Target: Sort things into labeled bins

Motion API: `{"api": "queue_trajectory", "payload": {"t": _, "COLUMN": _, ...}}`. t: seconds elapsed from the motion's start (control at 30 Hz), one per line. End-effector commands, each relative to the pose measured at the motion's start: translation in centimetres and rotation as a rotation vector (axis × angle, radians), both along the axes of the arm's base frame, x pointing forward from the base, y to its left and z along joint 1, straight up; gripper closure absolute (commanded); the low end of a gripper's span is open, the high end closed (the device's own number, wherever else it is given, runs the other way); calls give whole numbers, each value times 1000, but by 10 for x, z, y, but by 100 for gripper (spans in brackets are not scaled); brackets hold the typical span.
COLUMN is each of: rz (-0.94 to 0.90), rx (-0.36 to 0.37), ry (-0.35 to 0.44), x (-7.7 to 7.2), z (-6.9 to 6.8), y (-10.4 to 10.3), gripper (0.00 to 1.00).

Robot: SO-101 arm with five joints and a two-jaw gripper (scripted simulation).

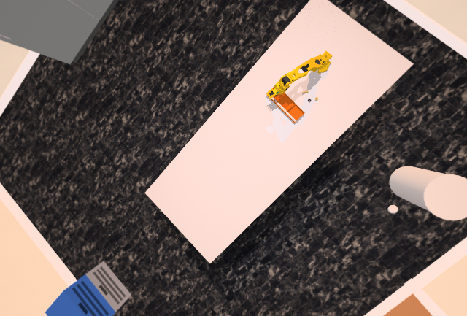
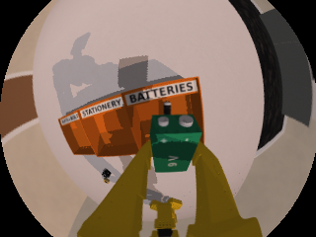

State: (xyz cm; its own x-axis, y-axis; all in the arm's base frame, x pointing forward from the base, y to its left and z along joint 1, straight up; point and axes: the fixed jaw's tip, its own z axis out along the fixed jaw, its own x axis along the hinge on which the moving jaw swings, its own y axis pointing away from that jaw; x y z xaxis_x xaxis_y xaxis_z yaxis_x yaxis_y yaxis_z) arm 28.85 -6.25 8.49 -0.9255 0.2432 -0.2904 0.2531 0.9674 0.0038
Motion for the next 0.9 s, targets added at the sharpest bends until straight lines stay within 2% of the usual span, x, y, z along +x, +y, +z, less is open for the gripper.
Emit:
{"api": "queue_trajectory", "payload": {"t": 0.0, "rz": -15, "rx": -8, "ry": -46, "x": 2, "z": 11, "y": -3, "gripper": 100}}
{"api": "queue_trajectory", "payload": {"t": 0.33, "rz": -16, "rx": -2, "ry": -25, "x": 3, "z": 1, "y": -3, "gripper": 100}}
{"api": "queue_trajectory", "payload": {"t": 0.87, "rz": -16, "rx": -2, "ry": -22, "x": 3, "z": -2, "y": -3, "gripper": 100}}
